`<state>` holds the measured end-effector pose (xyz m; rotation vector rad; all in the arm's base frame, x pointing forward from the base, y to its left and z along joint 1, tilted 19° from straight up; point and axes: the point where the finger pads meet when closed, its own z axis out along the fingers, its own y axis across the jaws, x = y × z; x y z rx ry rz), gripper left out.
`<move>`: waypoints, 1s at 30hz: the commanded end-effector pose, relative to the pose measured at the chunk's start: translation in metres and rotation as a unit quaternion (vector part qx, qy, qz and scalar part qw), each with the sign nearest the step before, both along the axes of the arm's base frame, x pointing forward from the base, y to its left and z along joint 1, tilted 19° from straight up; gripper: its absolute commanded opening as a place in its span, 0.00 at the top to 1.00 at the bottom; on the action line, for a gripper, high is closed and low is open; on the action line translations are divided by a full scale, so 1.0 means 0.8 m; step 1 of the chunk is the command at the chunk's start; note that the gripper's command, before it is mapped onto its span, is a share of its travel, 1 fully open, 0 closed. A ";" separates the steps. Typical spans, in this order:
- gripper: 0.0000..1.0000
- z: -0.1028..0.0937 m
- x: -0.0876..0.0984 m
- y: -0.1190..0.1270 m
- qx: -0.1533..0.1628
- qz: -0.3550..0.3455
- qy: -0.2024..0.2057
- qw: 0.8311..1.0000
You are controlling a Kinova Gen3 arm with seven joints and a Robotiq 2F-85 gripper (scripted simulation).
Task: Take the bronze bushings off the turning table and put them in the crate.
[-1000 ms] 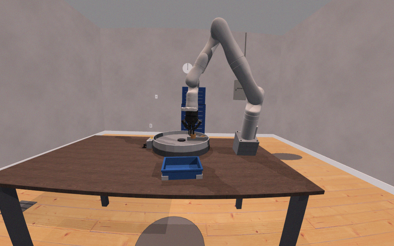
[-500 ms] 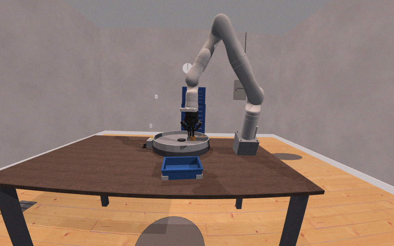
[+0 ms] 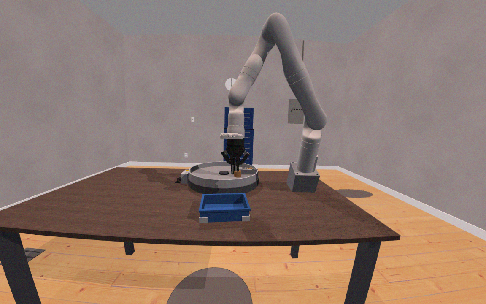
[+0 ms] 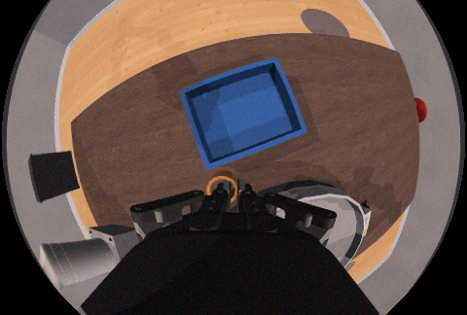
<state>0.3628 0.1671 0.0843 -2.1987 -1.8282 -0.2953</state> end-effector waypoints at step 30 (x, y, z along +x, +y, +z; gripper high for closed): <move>1.00 -0.002 -0.007 0.078 -0.001 0.008 -0.004 1.000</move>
